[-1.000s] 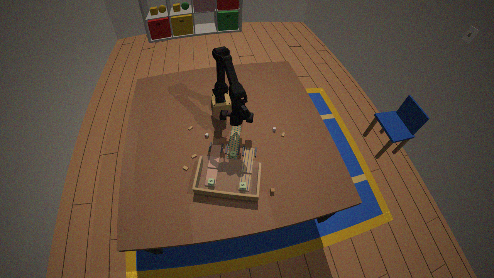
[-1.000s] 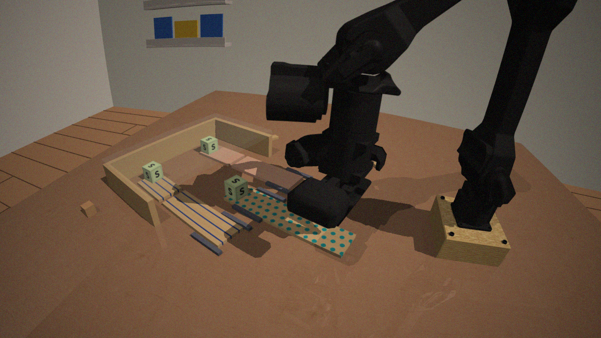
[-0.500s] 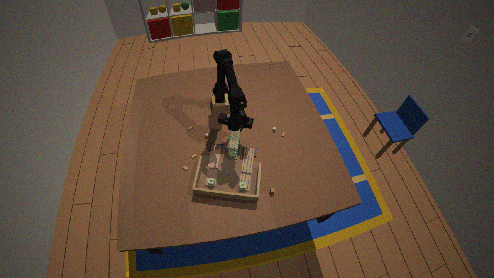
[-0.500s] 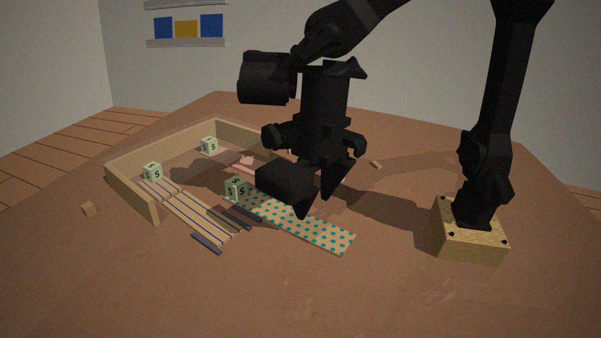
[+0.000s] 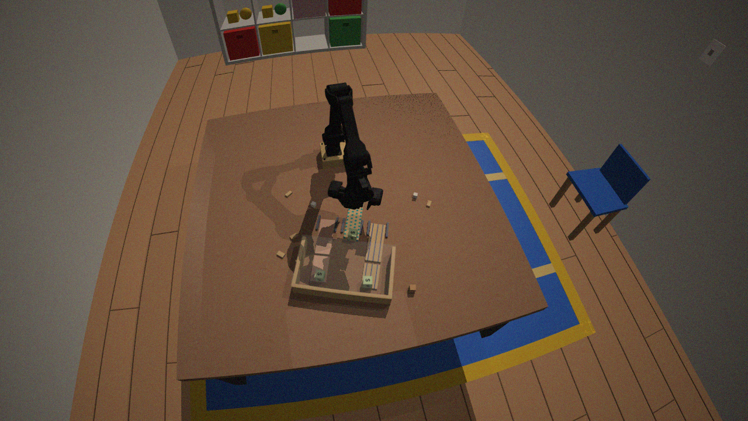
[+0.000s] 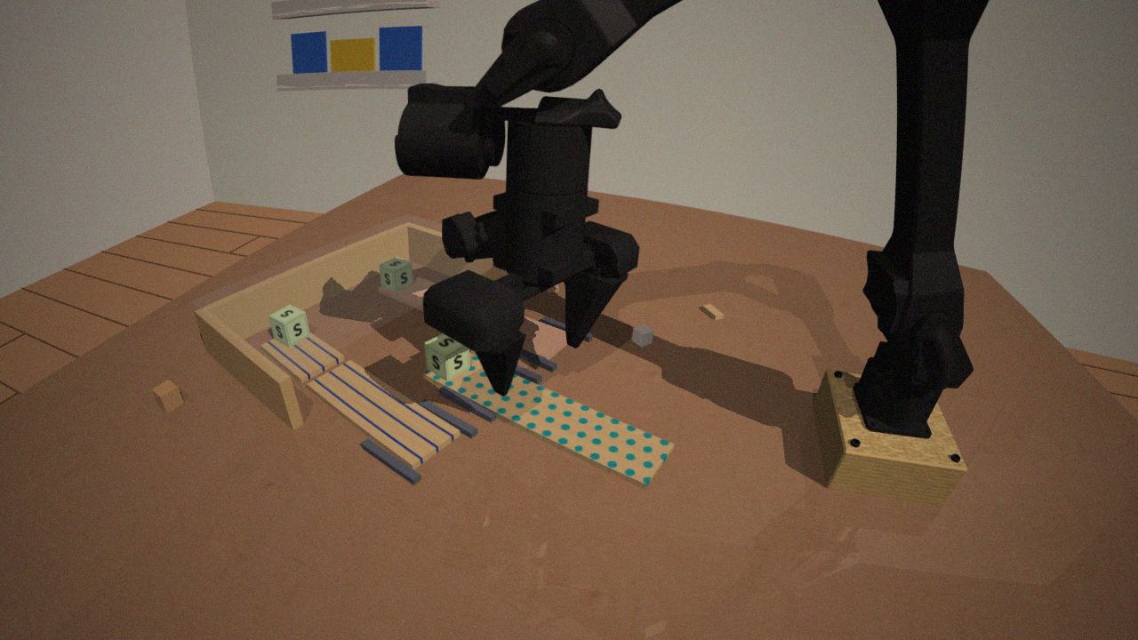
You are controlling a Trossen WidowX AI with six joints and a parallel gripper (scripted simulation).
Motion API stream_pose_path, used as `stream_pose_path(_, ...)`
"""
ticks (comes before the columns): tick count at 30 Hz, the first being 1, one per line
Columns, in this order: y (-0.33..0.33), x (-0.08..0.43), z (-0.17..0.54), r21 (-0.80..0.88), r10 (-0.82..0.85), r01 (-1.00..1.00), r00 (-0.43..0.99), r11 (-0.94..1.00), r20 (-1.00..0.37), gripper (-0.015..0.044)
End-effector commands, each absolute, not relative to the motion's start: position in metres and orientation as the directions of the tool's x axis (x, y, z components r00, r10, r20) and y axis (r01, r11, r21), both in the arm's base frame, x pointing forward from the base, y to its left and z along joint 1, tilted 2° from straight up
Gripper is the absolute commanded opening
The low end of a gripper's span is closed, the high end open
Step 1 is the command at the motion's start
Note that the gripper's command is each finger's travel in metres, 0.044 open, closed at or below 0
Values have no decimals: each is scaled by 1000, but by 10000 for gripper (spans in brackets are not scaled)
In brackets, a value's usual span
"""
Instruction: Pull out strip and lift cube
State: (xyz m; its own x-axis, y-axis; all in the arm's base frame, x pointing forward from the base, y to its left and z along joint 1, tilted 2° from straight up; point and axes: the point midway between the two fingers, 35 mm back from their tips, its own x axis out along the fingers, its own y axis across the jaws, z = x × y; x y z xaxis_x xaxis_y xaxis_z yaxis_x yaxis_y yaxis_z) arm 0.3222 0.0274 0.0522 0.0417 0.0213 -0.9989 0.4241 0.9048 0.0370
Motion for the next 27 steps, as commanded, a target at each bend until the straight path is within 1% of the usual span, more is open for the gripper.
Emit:
stream_pose_path(1,23,337,56,42,25,420,47,906,-999,440)
stream_pose_path(27,-4,419,74,43,22,420,54,907,-998,440)
